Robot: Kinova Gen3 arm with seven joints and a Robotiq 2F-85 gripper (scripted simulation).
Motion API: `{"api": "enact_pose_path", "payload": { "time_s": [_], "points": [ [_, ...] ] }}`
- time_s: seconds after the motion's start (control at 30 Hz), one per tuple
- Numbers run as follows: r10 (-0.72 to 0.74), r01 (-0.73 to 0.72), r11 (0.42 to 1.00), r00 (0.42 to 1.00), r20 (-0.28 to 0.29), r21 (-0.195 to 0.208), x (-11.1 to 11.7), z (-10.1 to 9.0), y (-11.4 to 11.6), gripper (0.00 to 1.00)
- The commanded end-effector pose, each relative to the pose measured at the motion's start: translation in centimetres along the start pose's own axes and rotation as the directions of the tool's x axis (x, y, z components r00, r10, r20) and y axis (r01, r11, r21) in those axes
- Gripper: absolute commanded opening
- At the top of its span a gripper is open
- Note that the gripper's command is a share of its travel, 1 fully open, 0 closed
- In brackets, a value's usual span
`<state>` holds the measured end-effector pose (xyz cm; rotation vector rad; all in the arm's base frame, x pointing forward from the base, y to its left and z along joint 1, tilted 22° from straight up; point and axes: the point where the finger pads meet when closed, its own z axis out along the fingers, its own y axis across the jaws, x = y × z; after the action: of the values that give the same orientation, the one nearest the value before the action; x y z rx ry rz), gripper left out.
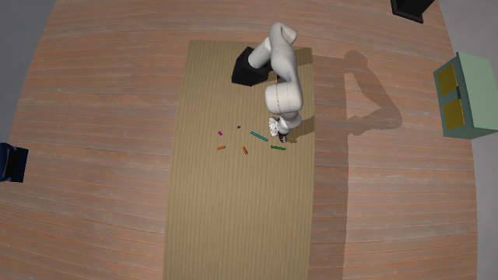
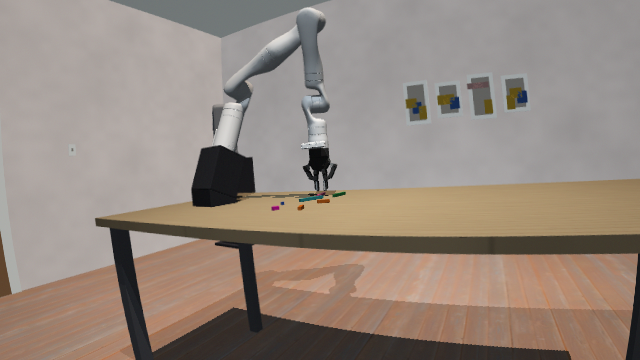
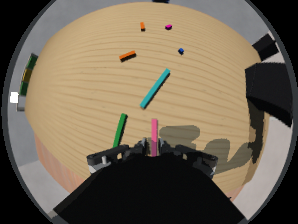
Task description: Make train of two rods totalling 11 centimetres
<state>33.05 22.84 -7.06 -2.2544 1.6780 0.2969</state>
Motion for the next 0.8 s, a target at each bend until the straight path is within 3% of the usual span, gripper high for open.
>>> {"api": "enact_pose_path", "payload": {
  "time_s": [0.0,0.77],
  "points": [
    [0.002,-0.002,1.0,1.0,-0.003,-0.001,-0.15,0.03,0.21,0.24],
    [0.002,-0.002,1.0,1.0,-0.003,-0.001,-0.16,0.03,0.21,0.24]
  ]
}}
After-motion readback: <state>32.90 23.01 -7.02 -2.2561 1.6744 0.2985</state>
